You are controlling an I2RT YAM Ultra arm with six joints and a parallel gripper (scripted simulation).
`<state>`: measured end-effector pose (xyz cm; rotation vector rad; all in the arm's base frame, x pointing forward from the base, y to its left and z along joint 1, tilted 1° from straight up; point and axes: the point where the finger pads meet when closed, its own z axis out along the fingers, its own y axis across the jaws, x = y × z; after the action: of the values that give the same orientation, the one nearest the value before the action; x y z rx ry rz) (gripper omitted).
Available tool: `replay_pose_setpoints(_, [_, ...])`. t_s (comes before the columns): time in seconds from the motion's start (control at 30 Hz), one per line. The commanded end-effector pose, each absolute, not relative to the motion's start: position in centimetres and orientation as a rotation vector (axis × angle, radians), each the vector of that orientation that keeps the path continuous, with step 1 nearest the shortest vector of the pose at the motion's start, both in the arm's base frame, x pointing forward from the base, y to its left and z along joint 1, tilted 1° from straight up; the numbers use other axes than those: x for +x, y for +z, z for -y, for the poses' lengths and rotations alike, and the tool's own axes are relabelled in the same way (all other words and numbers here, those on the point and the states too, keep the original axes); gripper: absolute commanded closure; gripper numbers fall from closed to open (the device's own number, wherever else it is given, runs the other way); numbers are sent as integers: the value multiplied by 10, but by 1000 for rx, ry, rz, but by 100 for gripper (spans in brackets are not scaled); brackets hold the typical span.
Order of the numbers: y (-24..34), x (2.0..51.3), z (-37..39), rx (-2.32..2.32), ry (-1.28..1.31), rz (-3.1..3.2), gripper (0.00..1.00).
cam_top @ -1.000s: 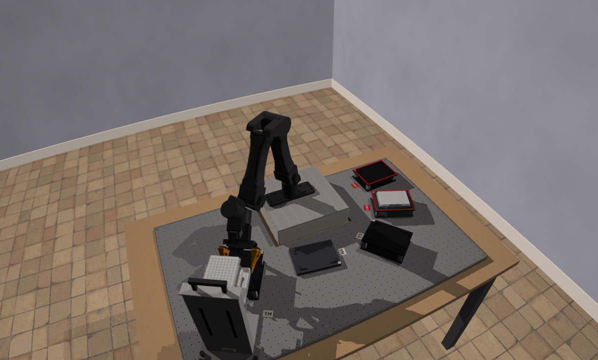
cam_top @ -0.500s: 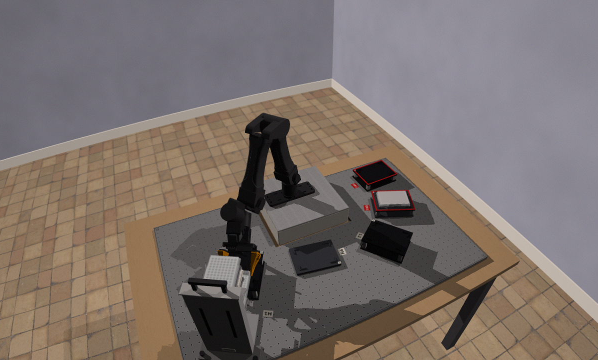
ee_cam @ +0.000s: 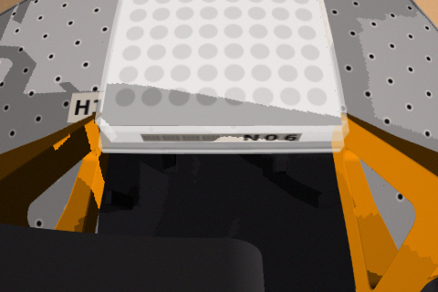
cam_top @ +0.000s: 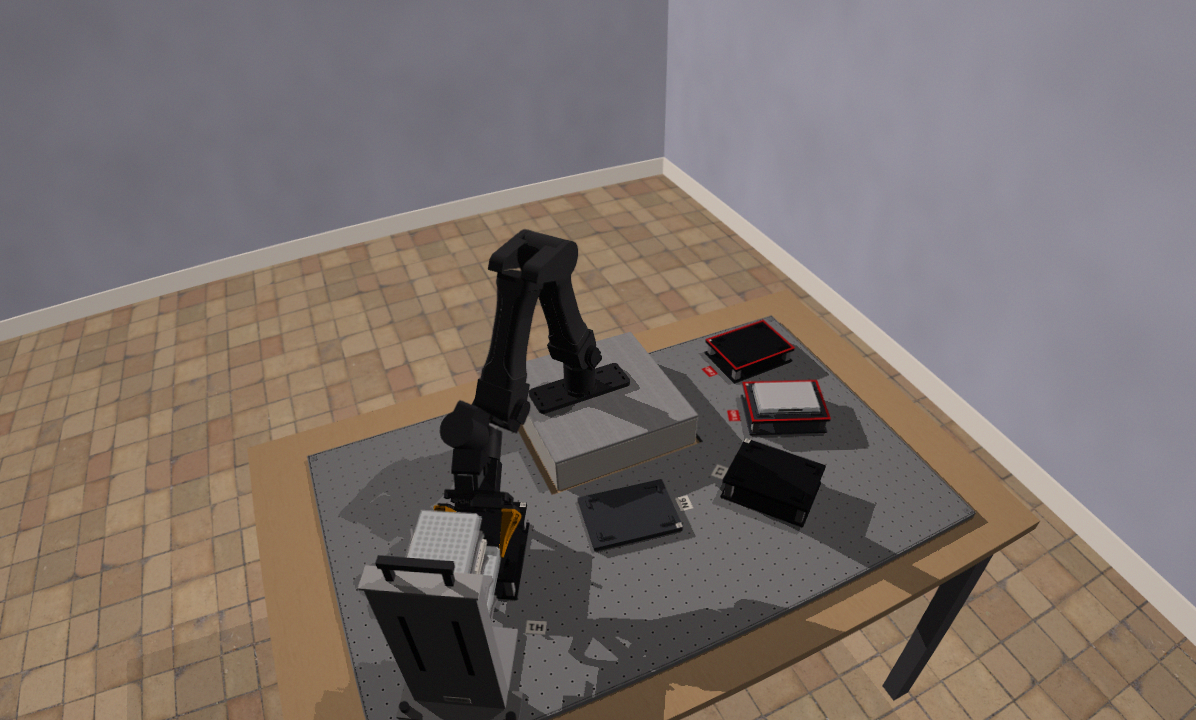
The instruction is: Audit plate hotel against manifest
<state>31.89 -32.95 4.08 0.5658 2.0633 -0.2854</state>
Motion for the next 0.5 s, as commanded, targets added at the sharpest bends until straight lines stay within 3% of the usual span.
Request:
replay_pose_setpoints(0.0, [57,333,340,534,-312,-2015,14])
replay_pose_setpoints(0.47, [67,335,342,524,-325,-1997,14])
